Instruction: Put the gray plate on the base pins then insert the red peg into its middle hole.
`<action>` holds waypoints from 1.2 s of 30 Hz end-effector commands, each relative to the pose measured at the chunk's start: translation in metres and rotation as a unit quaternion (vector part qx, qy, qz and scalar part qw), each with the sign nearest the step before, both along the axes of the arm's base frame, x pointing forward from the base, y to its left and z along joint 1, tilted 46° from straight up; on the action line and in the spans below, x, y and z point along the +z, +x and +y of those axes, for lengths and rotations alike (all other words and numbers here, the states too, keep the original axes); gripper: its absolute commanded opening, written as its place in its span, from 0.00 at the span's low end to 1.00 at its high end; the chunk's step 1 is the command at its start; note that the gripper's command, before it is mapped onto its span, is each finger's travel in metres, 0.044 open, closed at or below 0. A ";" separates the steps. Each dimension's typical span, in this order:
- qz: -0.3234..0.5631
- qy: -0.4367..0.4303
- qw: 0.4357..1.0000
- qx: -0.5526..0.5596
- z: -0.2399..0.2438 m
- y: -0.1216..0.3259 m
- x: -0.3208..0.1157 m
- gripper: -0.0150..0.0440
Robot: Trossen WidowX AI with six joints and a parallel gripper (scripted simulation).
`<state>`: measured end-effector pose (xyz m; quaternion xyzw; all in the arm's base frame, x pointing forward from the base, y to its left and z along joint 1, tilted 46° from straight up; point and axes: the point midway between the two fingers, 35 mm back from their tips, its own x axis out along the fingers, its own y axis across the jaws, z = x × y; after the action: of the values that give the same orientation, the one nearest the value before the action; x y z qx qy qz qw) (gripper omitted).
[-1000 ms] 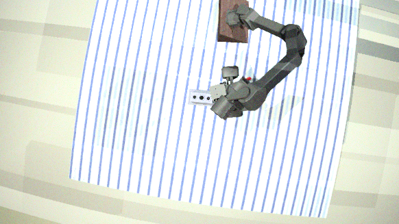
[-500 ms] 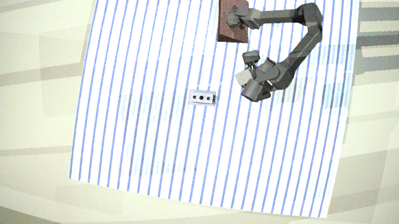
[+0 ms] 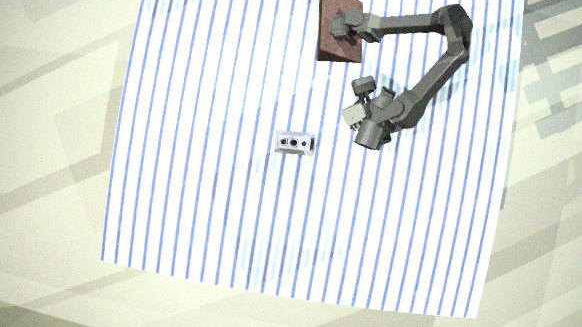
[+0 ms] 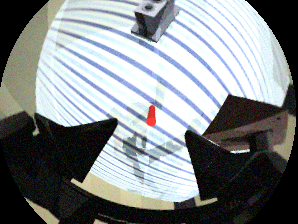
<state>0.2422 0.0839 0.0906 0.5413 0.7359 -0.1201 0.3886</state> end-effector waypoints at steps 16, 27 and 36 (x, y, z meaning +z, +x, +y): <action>0.000 0.001 1.000 -0.002 0.022 -0.002 -0.021 1.00; 0.000 0.003 1.000 -0.001 0.035 -0.004 -0.033 1.00; 0.000 0.003 1.000 -0.001 0.040 -0.006 -0.038 0.87</action>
<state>0.2369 0.1225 0.0535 0.5421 0.7354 -0.1183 0.3890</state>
